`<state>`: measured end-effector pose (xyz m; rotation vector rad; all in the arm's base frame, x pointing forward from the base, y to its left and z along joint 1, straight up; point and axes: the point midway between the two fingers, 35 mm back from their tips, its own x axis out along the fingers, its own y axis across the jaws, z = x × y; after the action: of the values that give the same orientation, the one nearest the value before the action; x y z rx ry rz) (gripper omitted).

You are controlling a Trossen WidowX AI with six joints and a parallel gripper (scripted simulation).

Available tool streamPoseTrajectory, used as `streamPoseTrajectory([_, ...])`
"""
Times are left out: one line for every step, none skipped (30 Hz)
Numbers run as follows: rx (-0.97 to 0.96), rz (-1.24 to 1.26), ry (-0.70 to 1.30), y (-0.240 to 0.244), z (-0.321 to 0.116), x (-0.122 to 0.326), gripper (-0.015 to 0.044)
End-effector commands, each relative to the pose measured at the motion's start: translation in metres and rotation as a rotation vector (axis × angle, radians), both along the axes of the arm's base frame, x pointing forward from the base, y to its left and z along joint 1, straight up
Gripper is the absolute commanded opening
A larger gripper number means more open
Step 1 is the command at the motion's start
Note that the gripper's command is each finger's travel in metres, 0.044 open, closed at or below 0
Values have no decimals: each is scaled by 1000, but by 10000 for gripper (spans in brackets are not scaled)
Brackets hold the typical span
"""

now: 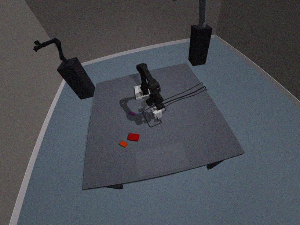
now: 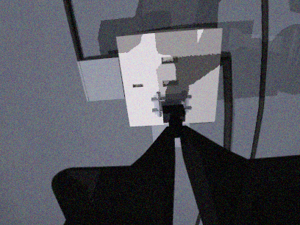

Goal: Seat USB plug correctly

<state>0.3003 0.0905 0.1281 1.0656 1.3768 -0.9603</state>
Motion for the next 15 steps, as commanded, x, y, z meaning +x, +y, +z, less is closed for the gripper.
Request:
streamPoseTrajectory([5,-5,2,1,-1,0,0])
streamPoseTrajectory([5,-5,2,1,-1,0,0])
streamPoseTrajectory([5,-5,2,1,-1,0,0])
streamPoseTrajectory([5,-5,2,1,-1,0,0])
streamPoseTrajectory([5,-5,2,1,-1,0,0])
streamPoseTrajectory([5,-5,2,1,-1,0,0])
streamPoseTrajectory([5,-5,2,1,-2,0,0])
streamPoseTrajectory([5,-5,2,1,-2,0,0])
streamPoseTrajectory([5,-5,2,1,-2,0,0])
streamPoseTrajectory([5,-5,2,1,-2,0,0])
streamPoseTrajectory([5,-5,2,1,-2,0,0])
streamPoseTrajectory([5,-5,2,1,-2,0,0])
streamPoseTrajectory([5,-5,2,1,-2,0,0])
streamPoseTrajectory([5,-5,2,1,-2,0,0])
streamPoseTrajectory([5,-5,2,1,-3,0,0])
